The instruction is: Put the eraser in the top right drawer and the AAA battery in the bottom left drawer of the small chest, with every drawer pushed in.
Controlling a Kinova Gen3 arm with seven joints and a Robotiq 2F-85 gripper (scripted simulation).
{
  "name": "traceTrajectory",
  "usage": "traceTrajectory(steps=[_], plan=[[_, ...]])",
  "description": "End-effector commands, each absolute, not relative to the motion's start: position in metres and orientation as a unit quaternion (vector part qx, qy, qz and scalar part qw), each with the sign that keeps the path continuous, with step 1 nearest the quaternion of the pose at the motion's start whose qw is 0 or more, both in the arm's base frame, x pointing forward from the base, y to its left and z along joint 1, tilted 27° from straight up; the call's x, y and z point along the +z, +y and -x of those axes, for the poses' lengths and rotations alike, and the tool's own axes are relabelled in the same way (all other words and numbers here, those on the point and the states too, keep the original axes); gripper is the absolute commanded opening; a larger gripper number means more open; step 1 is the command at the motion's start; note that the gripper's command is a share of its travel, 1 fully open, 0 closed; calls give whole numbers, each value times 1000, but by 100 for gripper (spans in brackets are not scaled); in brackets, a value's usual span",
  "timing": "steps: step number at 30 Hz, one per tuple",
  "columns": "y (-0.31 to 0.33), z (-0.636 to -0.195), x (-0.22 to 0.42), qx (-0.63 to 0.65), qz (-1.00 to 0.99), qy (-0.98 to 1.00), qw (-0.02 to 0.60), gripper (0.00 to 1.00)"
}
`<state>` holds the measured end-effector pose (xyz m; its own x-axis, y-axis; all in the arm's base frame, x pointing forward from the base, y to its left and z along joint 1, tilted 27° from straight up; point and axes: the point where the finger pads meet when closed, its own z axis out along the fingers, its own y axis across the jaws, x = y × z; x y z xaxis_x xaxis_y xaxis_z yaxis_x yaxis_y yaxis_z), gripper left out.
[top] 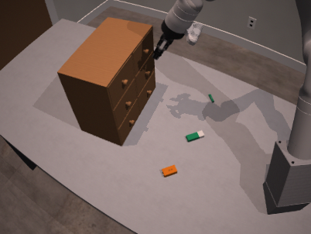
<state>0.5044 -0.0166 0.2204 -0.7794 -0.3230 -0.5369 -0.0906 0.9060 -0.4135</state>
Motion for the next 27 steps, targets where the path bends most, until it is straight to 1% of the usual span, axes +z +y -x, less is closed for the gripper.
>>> traceTrajectory(steps=[1, 27], plan=[[-16, -507, 220, -183, 111, 925, 313, 33], [-14, -513, 222, -183, 111, 925, 314, 33]])
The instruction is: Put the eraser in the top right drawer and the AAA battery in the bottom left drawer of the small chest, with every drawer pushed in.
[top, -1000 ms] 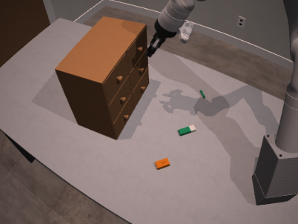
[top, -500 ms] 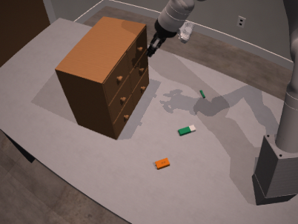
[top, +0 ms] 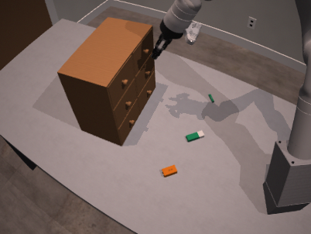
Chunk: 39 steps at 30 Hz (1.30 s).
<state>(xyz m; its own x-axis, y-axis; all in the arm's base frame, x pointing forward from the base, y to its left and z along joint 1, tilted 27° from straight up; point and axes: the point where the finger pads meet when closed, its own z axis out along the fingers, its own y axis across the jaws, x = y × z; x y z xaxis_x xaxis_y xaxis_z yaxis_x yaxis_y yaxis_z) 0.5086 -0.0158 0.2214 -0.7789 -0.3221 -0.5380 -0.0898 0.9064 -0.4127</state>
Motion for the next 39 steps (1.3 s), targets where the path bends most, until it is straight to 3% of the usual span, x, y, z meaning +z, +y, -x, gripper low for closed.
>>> traceTrajectory(steps=[1, 39], plan=[[-14, -515, 222, -183, 111, 925, 314, 33], [-9, -541, 227, -183, 112, 925, 314, 33]])
